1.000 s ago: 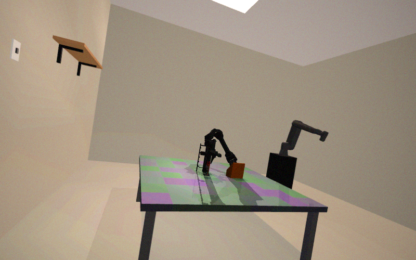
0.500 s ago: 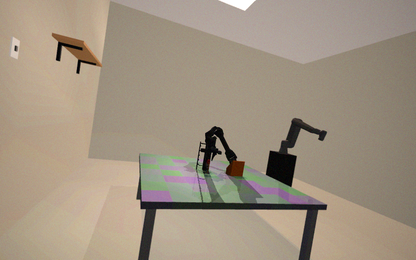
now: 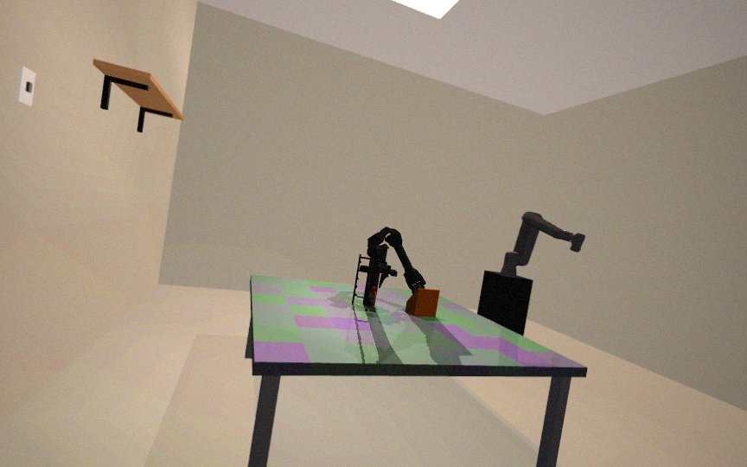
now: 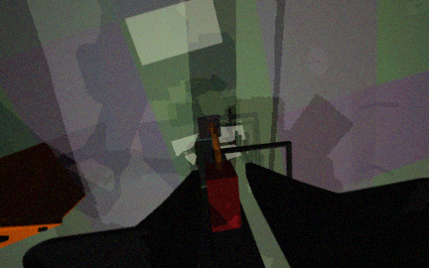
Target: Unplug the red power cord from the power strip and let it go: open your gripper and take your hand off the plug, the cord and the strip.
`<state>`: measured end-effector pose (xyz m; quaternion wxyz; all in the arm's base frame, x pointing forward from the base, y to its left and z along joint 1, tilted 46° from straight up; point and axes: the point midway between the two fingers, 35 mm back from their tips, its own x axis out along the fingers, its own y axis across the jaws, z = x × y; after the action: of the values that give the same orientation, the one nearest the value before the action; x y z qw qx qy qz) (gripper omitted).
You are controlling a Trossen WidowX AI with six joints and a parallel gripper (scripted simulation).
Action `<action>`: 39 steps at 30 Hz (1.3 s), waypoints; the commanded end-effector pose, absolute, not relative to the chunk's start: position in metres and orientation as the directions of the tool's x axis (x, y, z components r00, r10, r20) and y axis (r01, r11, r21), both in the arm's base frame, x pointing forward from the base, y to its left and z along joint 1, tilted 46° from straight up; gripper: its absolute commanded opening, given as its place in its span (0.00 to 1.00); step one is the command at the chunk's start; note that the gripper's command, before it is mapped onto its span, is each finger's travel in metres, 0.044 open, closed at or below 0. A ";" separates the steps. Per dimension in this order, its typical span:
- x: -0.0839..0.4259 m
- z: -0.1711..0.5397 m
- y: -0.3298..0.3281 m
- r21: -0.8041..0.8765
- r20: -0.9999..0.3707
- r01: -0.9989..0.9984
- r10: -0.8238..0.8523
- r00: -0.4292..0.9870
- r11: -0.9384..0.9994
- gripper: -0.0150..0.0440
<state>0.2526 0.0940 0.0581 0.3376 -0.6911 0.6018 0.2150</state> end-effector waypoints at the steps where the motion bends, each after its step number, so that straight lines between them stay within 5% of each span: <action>1: 0.252 0.063 0.089 -0.207 -0.700 -0.977 -0.690 0.186 -0.053 0.53; 25: 0.252 0.065 0.069 -0.207 -0.699 -0.977 -0.691 0.186 -0.053 0.53; 29: 0.251 0.067 0.071 -0.206 -0.702 -0.977 -0.689 0.182 -0.048 0.35; 39: 0.251 0.066 0.072 -0.206 -0.702 -0.977 -0.689 0.182 -0.048 0.25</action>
<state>0.2512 0.0710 0.0664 0.3363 -0.6916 0.6023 0.2140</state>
